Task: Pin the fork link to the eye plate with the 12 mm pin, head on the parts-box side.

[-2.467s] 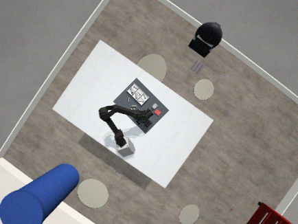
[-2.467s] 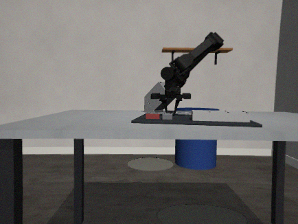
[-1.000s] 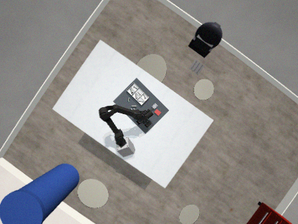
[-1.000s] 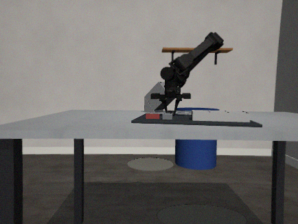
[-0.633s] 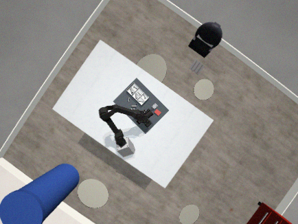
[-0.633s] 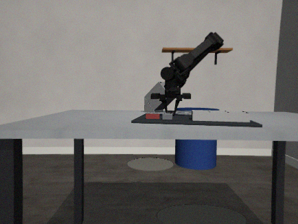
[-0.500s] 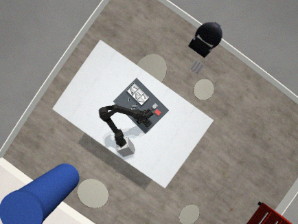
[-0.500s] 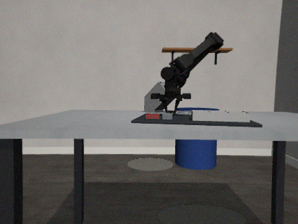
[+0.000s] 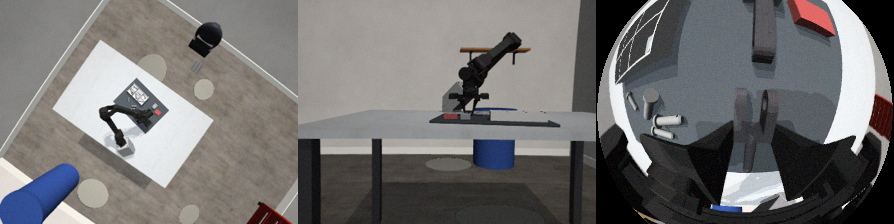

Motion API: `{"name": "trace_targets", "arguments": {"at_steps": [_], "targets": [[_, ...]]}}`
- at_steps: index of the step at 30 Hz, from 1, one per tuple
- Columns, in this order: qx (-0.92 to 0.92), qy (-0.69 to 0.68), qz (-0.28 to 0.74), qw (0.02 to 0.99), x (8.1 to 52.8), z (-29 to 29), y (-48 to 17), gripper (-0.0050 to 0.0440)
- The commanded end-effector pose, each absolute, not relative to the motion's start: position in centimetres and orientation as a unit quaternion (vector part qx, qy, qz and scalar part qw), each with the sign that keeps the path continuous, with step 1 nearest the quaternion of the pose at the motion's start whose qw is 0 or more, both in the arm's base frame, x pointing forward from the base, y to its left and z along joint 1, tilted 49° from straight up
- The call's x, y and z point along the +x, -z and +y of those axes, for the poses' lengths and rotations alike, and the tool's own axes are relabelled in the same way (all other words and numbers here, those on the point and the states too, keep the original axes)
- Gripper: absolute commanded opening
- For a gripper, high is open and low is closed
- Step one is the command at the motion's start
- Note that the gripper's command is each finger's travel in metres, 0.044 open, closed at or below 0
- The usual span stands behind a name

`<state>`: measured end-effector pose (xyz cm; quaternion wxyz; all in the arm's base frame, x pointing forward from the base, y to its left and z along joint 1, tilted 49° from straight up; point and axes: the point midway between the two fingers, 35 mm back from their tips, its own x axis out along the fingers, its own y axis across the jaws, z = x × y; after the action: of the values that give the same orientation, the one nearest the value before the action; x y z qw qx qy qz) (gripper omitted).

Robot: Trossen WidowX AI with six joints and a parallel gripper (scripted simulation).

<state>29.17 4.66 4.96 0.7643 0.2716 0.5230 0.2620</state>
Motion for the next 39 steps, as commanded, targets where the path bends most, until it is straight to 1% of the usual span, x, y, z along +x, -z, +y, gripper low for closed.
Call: {"name": "trace_targets", "arguments": {"at_steps": [1,39], "targets": [[0.265,-0.259,0.518,0.771,29.93,4.37,-4.94,0.0123],[0.265,-0.259,0.518,0.771,30.92,4.06,-5.01,0.0123]]}}
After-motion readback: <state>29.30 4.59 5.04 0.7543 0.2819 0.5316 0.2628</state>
